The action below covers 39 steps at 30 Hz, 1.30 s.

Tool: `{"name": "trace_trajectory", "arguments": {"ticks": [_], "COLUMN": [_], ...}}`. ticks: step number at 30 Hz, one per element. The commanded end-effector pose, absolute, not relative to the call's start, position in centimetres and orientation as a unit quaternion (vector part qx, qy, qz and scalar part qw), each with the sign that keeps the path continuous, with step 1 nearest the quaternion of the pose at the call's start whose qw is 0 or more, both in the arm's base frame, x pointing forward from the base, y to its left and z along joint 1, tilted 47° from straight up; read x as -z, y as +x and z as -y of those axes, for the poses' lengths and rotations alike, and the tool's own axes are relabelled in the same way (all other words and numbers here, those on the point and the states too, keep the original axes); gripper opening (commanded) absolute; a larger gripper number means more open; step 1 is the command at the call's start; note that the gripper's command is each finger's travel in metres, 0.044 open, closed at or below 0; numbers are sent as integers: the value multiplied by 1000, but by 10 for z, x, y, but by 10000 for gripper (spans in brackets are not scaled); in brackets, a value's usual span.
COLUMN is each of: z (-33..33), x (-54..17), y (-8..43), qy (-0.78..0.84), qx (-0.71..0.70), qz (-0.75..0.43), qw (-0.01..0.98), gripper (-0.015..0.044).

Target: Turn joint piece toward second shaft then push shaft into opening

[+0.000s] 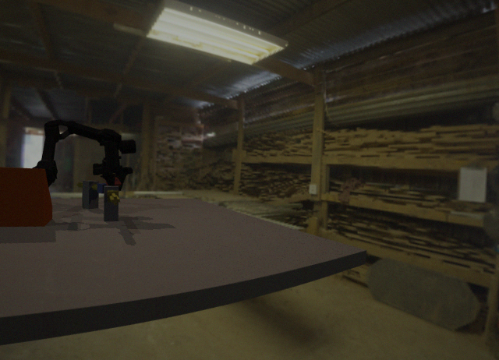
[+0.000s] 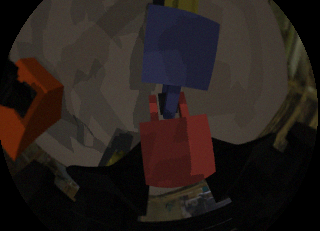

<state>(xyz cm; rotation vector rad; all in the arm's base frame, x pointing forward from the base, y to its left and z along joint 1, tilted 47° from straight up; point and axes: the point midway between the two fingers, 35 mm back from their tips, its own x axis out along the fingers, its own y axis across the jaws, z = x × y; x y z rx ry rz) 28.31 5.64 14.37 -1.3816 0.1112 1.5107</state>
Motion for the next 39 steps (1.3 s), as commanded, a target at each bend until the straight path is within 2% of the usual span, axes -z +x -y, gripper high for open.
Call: {"name": "trace_trajectory", "arguments": {"ticks": [1,30,32,37,39], "z": [-56,-56,-56,-56,-56], "x": [-144,-144,-144,-144,-144], "y": [283,283,283,283,283], "qy": [-577,-577,-576,-576,-576], "qx": [-629,-629,-630,-630,-630], "qz": [-47,-47,-46,-46,-46], "qw": [519,519,519,519,519], "gripper": [182,182,147,147,94]}}
